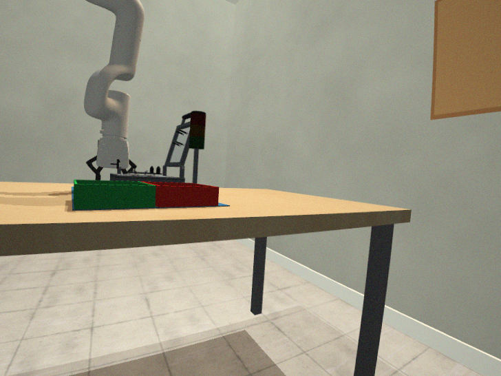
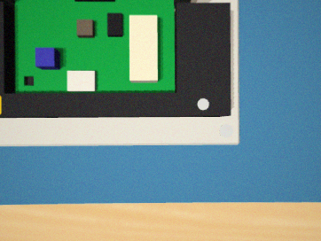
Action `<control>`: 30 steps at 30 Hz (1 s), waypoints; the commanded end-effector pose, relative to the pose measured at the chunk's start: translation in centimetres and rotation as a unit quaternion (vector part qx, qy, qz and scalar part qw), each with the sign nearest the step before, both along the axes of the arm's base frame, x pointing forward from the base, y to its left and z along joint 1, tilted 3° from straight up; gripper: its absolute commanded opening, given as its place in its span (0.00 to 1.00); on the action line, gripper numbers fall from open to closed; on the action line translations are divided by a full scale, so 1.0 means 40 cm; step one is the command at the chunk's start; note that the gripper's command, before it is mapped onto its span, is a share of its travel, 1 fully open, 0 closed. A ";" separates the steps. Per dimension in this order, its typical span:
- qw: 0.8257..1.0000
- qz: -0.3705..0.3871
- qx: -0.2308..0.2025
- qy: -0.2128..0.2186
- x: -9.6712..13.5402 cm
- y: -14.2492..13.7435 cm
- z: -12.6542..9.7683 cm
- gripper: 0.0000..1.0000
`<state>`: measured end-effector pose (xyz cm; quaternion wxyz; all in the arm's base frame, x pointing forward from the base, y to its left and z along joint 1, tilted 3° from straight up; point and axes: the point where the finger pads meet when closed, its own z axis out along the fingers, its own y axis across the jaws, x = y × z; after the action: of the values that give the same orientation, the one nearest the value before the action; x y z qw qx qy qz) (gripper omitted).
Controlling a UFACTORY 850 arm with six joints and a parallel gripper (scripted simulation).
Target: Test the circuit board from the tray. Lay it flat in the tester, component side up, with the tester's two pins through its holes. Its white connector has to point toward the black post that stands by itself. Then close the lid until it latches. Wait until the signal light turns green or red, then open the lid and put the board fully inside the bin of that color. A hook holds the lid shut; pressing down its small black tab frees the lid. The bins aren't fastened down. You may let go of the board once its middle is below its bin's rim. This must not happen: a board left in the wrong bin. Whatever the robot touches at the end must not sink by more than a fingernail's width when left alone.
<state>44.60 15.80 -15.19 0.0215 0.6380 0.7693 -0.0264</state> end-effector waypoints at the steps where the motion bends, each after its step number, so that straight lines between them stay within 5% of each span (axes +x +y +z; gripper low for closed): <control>1: 1.000 0.000 0.008 -0.010 0.001 0.001 0.008 0.79; 30: 1.000 0.000 0.008 -0.010 0.000 0.004 0.075 0.79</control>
<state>44.52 15.93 -12.44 0.0241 0.6381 0.7694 -0.0145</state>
